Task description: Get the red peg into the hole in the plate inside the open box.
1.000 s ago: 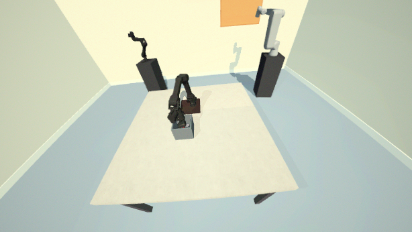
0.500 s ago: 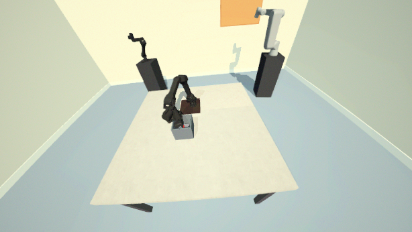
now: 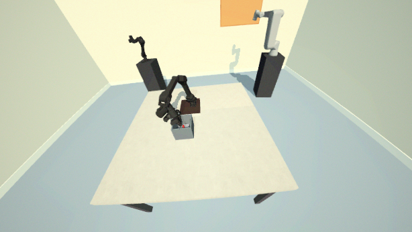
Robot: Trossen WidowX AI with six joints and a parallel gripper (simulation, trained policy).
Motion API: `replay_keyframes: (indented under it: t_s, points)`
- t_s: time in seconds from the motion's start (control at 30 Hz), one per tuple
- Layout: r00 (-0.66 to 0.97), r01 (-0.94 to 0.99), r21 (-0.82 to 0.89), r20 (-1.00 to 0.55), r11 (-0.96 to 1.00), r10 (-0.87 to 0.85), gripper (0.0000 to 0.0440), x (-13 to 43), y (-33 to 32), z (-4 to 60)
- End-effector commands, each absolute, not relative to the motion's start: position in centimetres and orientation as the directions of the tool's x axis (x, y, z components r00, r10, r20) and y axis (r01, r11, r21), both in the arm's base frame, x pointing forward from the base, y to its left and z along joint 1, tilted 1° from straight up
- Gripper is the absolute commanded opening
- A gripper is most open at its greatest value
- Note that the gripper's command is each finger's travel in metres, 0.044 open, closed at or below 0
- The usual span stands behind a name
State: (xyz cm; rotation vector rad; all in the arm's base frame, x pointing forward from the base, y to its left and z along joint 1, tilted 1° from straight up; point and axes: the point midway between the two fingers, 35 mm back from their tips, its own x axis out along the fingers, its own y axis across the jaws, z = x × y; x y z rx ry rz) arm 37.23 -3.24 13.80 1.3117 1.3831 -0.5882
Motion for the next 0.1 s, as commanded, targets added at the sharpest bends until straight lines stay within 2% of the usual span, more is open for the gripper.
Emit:
replay_keyframes:
  t_s: [0.0,0.07]
  points:
    - [0.208,0.906,0.329,-0.894,0.266,0.397,0.0218,37.63,-3.42,14.09]
    - [0.210,0.904,0.334,-0.891,0.267,0.402,0.0216,37.82,-3.59,14.08]
